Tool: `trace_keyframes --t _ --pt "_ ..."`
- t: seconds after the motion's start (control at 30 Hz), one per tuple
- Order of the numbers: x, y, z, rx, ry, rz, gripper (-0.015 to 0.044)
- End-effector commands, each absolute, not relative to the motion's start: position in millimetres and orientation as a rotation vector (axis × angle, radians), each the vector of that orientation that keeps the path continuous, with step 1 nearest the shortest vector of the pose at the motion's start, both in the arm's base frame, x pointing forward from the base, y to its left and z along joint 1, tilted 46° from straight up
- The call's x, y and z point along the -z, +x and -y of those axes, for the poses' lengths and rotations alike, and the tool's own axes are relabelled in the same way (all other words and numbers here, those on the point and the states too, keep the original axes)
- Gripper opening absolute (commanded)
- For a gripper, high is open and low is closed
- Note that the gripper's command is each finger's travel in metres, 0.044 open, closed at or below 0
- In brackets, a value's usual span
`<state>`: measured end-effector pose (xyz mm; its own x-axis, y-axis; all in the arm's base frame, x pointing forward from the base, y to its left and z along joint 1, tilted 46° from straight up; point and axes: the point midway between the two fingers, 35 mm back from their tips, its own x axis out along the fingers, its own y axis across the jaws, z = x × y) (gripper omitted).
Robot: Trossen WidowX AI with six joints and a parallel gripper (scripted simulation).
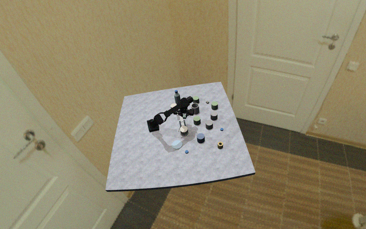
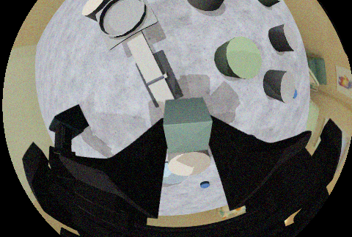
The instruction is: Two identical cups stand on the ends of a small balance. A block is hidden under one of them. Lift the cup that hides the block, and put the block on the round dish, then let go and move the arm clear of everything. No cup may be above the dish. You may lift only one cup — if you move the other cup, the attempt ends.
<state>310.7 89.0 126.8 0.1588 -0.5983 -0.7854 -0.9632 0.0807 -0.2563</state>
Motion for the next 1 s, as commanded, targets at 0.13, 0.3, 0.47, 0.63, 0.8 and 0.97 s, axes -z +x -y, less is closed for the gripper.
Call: trace_keyframes --t 0.13,0.3,0.47,0.63,0.8,0.97 --pt "-152 307 -49 -0.551 -1.614 -1.506 0.0000" --pt "-165 302 -25 -0.542 -1.619 -1.502 0.0000" --pt "-176 295 1 -0.528 -1.626 -1.502 0.0000" --pt "-187 284 26 -0.509 -1.637 -1.509 0.0000" --pt "-196 271 51 -0.488 -1.652 -1.525 0.0000" --pt "-204 256 75 -0.464 -1.670 -1.549 0.0000"
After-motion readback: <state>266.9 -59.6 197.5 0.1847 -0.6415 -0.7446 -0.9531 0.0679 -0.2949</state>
